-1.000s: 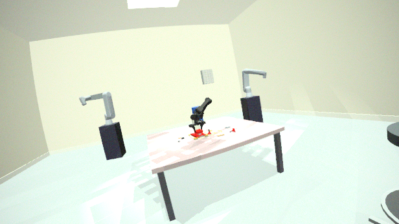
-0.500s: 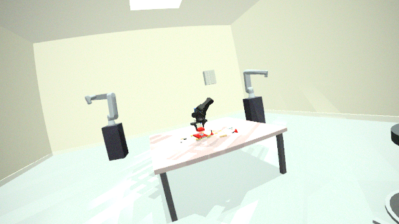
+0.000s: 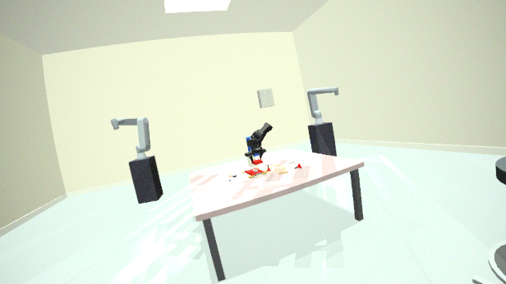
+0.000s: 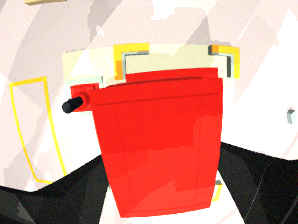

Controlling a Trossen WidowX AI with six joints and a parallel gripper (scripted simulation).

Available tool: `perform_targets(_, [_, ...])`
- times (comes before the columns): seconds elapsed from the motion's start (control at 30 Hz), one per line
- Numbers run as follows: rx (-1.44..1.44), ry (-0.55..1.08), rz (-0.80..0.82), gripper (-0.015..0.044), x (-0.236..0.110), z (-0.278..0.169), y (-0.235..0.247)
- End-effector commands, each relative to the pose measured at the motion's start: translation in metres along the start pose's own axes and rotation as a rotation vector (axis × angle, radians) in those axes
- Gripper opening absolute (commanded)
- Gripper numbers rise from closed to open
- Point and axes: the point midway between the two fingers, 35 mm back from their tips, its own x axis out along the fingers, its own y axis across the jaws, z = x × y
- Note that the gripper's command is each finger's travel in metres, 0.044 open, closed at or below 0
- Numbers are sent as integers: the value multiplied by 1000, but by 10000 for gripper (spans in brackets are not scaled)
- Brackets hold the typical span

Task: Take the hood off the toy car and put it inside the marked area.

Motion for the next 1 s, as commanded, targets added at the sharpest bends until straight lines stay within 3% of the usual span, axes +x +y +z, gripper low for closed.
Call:
perform_targets(0.0, [6, -1, 1, 0, -2, 2, 18])
perform_targets(0.97, [4, 0, 2, 0, -7, -3, 135])
